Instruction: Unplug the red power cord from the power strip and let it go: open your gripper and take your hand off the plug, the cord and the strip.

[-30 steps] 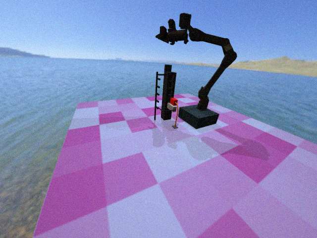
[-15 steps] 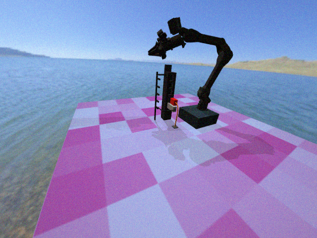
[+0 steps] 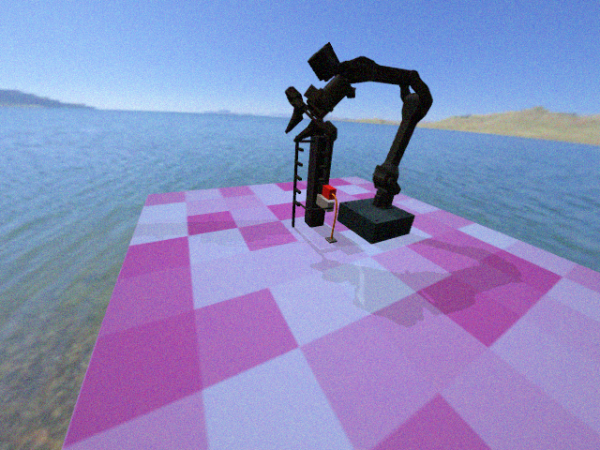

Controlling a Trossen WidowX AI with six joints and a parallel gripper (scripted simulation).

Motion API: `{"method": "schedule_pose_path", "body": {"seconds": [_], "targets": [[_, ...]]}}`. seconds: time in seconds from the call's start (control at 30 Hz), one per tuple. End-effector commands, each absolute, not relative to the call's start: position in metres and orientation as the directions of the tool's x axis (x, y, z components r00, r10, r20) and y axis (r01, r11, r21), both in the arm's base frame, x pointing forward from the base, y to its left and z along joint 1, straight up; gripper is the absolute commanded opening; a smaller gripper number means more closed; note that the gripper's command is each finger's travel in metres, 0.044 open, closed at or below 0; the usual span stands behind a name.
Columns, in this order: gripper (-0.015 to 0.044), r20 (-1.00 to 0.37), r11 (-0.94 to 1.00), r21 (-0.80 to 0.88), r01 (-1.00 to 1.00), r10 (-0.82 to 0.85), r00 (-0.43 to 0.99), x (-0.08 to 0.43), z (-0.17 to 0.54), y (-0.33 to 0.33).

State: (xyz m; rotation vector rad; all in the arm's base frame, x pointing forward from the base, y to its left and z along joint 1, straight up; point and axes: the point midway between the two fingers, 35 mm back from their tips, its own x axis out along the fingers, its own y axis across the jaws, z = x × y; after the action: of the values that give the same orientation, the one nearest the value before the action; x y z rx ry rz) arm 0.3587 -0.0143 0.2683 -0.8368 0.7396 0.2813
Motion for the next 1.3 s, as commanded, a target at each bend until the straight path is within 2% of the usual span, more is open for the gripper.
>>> {"method": "schedule_pose_path", "body": {"seconds": [0.0,0.17,0.3,0.43,1.27], "targets": [[0.016,-0.761,0.532,-0.548,-0.646,0.004,0.649,0.352,0.246,0.01],[0.016,-0.883,0.336,-0.424,-0.841,0.051,0.466,0.328,0.201,0.04],[0.016,-0.968,0.146,-0.237,-0.96,0.047,0.246,0.294,0.161,0.057],[0.016,-1.0,-0.04,-0.029,-0.999,0.011,0.029,0.256,0.134,0.068],[0.016,-1.0,-0.05,-0.017,-0.999,0.006,0.017,0.256,0.132,0.047]]}}
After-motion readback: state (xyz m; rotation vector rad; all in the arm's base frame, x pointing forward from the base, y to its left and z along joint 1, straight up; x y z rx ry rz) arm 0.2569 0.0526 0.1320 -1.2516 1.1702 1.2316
